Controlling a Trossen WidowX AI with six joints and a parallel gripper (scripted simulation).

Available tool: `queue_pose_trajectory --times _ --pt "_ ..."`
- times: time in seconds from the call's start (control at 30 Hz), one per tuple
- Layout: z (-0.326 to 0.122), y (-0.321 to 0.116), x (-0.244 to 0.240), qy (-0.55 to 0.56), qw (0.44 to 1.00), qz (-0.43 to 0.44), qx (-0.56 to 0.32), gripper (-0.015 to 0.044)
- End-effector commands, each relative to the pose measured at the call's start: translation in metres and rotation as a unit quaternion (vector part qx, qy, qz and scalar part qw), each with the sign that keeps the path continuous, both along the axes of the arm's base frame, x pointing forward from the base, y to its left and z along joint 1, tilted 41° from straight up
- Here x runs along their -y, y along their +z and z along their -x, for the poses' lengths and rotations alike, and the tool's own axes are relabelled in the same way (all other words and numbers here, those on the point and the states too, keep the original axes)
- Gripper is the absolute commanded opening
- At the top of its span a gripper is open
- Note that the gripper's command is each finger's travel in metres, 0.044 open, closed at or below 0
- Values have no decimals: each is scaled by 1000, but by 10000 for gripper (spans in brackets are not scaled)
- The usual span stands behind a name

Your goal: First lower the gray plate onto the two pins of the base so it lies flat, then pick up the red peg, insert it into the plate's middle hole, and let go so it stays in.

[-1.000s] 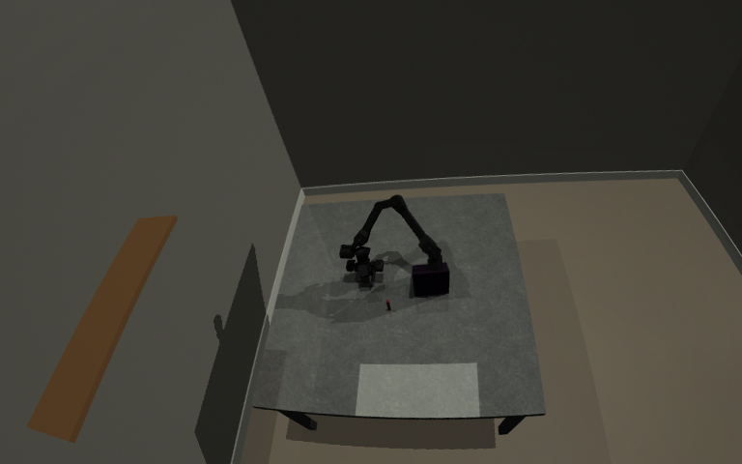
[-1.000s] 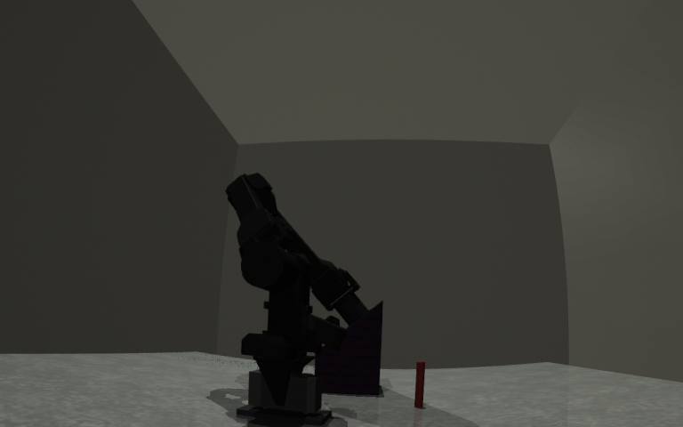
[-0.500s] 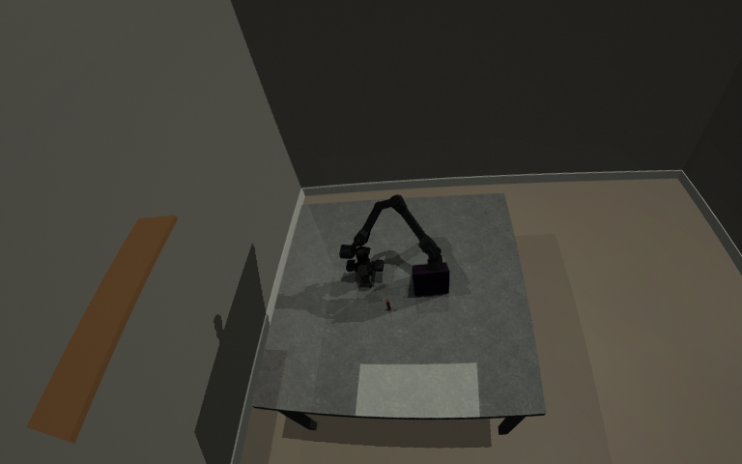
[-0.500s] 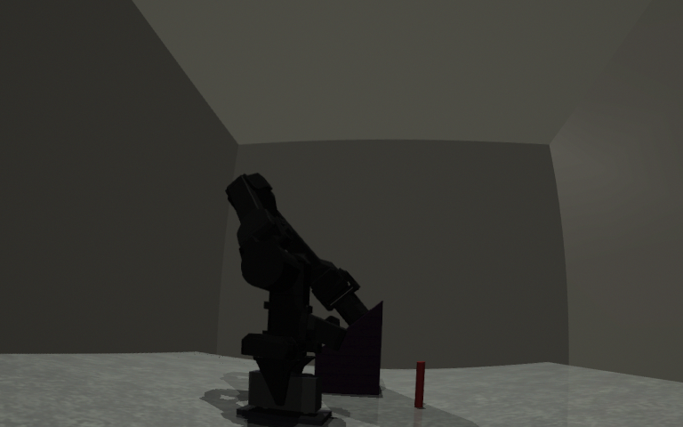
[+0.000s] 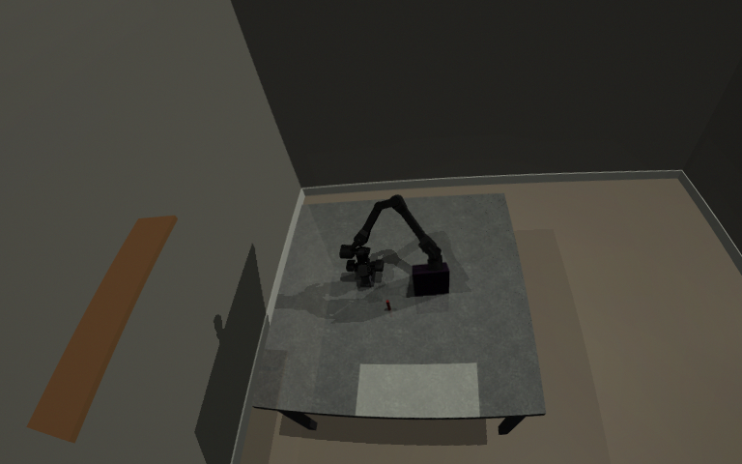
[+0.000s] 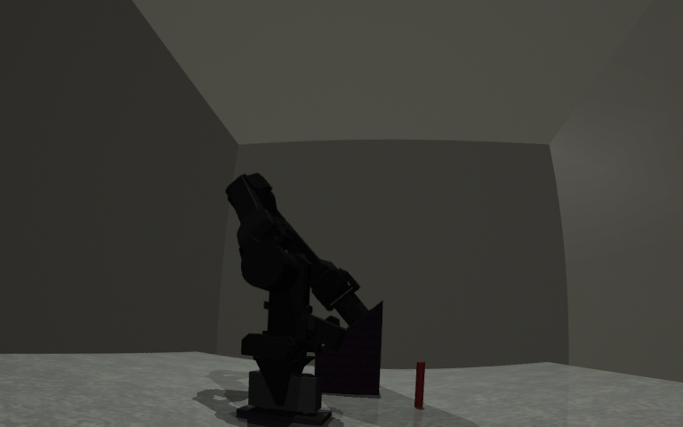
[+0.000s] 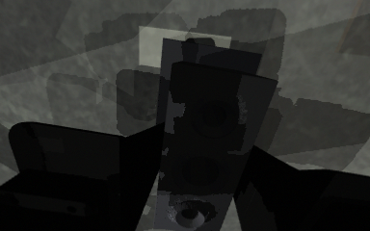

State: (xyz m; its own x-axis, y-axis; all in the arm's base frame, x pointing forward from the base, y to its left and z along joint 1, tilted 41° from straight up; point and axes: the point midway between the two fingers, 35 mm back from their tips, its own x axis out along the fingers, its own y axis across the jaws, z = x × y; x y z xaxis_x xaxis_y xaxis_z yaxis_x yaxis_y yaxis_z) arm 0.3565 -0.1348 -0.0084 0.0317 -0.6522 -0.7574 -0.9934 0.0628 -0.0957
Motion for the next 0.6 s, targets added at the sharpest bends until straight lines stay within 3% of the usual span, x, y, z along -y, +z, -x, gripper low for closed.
queue_pose_trajectory --times 0.0,0.57 --pt "0 0 0 0 1000 0 0 0" --pt "0 0 0 0 1000 0 0 440"
